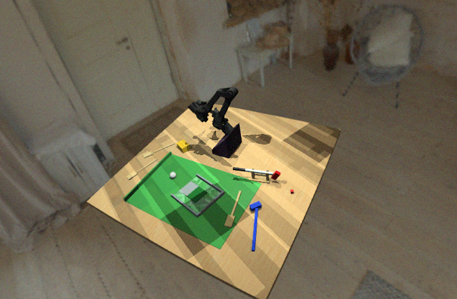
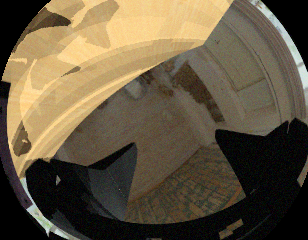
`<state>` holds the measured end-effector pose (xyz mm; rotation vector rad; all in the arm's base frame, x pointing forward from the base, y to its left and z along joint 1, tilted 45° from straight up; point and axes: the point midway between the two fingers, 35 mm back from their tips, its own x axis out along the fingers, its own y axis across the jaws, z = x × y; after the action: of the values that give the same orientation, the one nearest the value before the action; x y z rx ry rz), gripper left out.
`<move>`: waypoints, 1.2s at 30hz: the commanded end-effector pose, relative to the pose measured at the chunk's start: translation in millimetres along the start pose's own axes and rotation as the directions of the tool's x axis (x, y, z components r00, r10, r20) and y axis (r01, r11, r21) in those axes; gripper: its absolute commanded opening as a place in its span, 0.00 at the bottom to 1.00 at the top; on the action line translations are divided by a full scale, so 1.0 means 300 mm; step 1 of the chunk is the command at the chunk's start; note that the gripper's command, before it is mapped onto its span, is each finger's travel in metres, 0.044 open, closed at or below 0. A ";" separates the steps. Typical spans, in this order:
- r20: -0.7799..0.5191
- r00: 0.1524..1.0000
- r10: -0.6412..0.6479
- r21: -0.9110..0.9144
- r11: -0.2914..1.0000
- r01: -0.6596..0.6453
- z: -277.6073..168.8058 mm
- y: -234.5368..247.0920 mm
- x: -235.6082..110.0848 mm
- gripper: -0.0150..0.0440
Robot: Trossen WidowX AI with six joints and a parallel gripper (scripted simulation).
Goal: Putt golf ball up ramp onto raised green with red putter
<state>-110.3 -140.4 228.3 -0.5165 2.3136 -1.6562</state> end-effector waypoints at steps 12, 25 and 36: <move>0.544 0.836 -0.077 -0.142 0.973 0.182 0.386 -0.116 -0.212 1.00; 0.952 0.275 0.137 -0.269 0.803 0.532 0.685 0.032 -0.858 1.00; 0.919 -0.013 0.395 -0.263 0.635 0.726 0.580 0.325 -1.290 1.00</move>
<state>279.7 -131.5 99.1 -1.6092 1.4567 0.1141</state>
